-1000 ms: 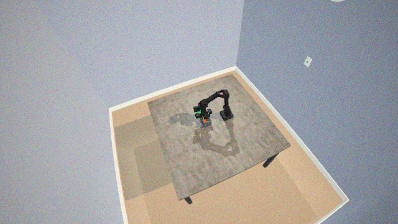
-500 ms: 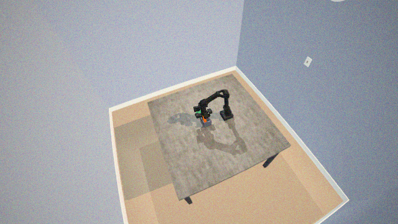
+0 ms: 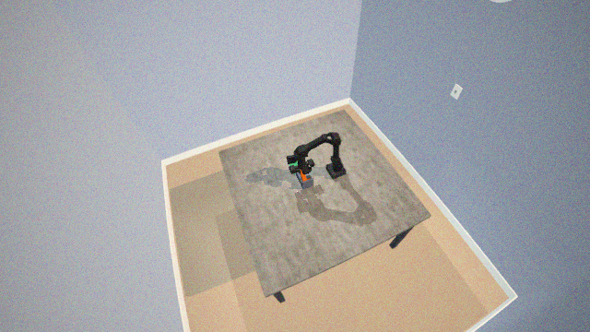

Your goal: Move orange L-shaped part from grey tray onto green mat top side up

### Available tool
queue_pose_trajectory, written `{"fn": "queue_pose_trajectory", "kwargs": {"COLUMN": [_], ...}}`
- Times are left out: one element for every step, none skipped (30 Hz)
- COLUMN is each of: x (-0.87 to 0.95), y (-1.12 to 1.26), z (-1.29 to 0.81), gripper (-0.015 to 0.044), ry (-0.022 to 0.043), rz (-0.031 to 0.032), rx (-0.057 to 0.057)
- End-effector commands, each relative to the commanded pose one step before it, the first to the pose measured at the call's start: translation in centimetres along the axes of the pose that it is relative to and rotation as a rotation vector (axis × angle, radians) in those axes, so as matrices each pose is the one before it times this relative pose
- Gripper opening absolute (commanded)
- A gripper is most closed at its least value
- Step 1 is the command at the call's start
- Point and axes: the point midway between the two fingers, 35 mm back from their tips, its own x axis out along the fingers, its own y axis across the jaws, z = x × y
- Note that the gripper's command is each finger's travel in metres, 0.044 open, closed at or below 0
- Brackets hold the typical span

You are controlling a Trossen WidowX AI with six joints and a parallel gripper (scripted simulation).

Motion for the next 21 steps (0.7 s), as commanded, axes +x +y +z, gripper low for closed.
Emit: {"fn": "queue_pose_trajectory", "kwargs": {"x": [-0.874, -0.149, -0.162, -0.161, -0.157, -0.157, -0.161, -0.166, -0.152, -0.153, -0.154, -0.155, -0.155, -0.156, -0.156, -0.157, -0.157, -0.158, -0.158, -0.159, -0.159], "y": [-0.177, 0.001, 0.001, 0.001, 0.001, 0.001, 0.001, 0.0, 0.0, 0.0, 0.0, 0.0, 0.0, 0.0, 0.0, 0.0, 0.0, 0.0, 0.0, 0.0, 0.0], "z": [-0.011, 0.0, 0.0, 0.0, 0.0, 0.0, 0.0, 0.0, 0.0, 0.0, 0.0, 0.0, 0.0, 0.0, 0.0, 0.0, 0.0, 0.0, 0.0, 0.0, 0.0], "gripper": [0.0, 0.0, 0.0, 0.0, 0.0, 0.0, 0.0, 0.0, 0.0, 0.0, 0.0, 0.0, 0.0, 0.0, 0.0, 0.0, 0.0, 0.0, 0.0, 0.0, 0.0], "ry": [0.00083, 0.00002, 0.00002, 0.00002, 0.00002, 0.00002, 0.00001, 0.00001, 0.00001, 0.00001, 0.00001, 0.00001, 0.00001, 0.00001, 0.00001, 0.00001, 0.00001, 0.00001, 0.00001, 0.00001, 0.00001], "rz": [-0.00942, 0.00004, 0.00004, 0.00003, 0.00003, 0.00002, 0.00002, 0.00002, 0.00001, 0.00001, 0.00001, 0.00001, 0.00001, 0.00001, 0.00001, 0.00001, 0.0, 0.0, 0.0, 0.0, 0.0], "rx": [-0.0024, 0.0, 0.0, 0.0, 0.0, 0.0, 0.0, 0.0, 0.0, 0.0, 0.0, 0.0, 0.0, 0.0, 0.0, 0.0, 0.0, 0.0, 0.0, 0.0, 0.0]}}
